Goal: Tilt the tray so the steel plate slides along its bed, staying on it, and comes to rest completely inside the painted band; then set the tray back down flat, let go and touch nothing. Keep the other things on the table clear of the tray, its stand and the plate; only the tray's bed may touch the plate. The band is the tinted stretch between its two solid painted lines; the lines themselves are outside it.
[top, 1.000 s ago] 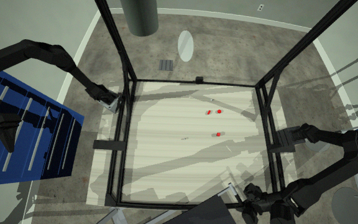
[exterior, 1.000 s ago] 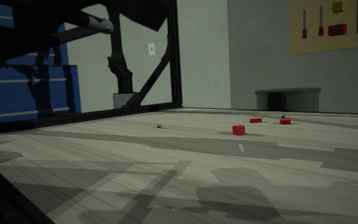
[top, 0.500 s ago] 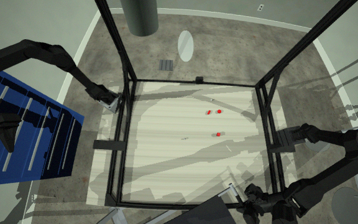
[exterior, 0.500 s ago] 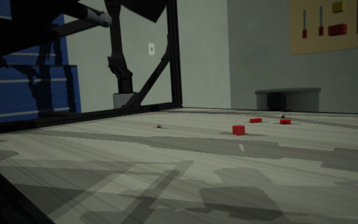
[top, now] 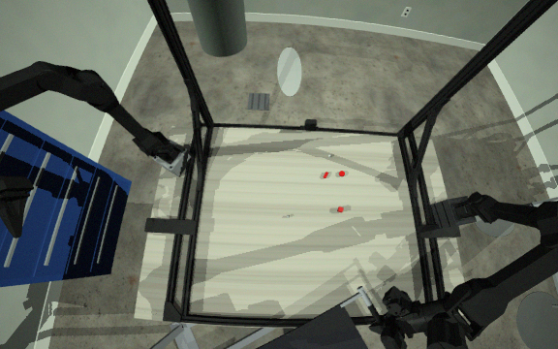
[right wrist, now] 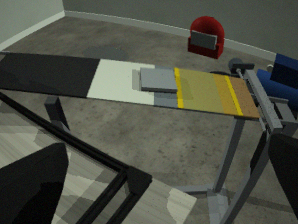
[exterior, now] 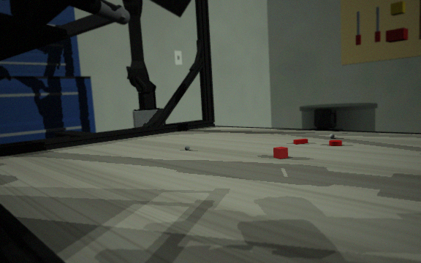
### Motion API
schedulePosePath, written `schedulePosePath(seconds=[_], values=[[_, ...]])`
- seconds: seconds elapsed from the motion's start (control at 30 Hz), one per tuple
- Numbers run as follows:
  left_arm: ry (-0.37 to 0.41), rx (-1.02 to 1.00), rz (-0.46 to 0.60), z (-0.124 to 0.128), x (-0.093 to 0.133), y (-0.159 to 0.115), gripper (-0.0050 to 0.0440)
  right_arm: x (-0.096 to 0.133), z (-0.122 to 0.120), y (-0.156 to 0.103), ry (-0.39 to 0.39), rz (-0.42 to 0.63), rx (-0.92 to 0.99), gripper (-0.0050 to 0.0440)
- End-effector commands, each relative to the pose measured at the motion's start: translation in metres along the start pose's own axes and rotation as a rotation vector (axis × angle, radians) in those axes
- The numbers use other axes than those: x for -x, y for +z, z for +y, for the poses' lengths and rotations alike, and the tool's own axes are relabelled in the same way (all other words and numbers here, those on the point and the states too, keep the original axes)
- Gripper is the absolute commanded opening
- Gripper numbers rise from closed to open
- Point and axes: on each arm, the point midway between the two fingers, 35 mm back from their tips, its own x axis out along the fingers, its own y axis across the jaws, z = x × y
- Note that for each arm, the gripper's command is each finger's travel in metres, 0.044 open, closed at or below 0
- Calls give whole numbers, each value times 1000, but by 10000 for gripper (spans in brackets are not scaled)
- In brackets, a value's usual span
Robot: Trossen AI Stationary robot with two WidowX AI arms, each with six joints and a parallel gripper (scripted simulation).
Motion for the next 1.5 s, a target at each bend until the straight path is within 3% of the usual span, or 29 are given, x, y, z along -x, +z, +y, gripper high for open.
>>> schedulePosePath(seconds=[0.0,0.07,0.3,0.47,1.07,1.47], values=[[63,-2,3,24,18,-1,0,0,0,0,0,0,2,440],[63,-2,3,24,18,-1,0,0,0,0,0,0,2,440],[1,-2,3,-56,-52,-1,0,0,0,0,0,0,2,440],[-66,-1,3,-54,-50,-1,0,0,0,0,0,0,2,440],[-36,-1,3,-24,-22,-1,0,0,0,0,0,0,2,440],[-16,-2,3,-18,-17,-1,0,0,0,0,0,0,2,440]])
